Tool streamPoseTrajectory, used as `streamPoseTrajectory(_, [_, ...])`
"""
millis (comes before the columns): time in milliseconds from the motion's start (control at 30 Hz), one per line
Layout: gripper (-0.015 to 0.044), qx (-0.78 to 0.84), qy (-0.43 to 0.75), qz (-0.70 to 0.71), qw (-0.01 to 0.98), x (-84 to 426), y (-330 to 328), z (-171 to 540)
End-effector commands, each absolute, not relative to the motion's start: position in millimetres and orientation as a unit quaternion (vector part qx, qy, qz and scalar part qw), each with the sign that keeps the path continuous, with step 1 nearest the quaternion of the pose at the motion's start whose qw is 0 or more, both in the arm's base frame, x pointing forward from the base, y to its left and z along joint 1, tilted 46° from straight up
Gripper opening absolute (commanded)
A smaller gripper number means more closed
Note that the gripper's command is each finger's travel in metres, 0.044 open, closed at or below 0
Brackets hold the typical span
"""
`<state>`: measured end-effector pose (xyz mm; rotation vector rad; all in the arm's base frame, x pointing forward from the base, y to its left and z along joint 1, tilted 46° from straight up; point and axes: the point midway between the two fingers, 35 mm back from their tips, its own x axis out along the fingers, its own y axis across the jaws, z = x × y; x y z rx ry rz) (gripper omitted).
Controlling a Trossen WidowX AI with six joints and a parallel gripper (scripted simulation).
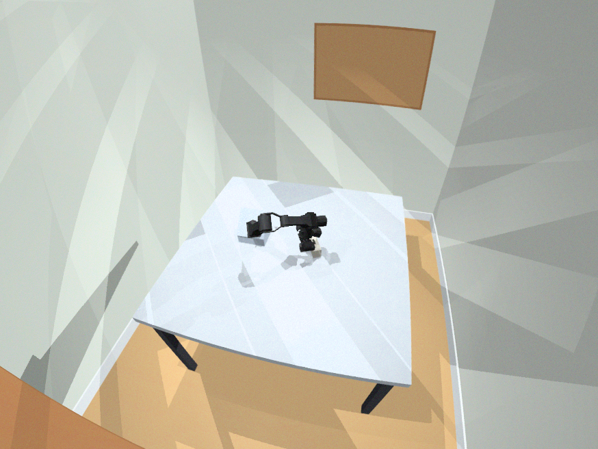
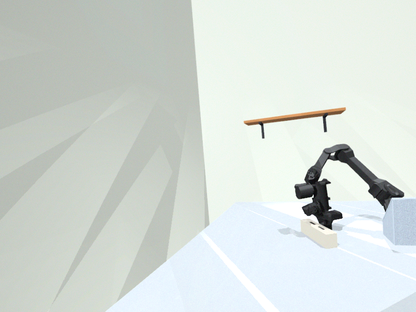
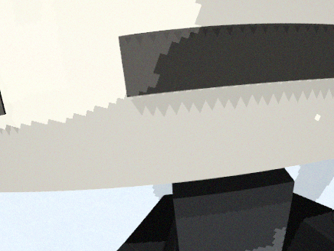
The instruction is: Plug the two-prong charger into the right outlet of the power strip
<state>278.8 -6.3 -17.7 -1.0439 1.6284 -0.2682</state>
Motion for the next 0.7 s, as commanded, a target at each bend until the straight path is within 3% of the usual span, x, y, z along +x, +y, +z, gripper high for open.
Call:
streamPoseTrajectory(0, [0.0000,-0.443,0.691,-0.113,0.560,281.2,-5.2,-17.9])
streamPoseTrajectory(667, [0.0000,-0.443,0.691,-0.113,0.560,285.0,-3.6,-18.8])
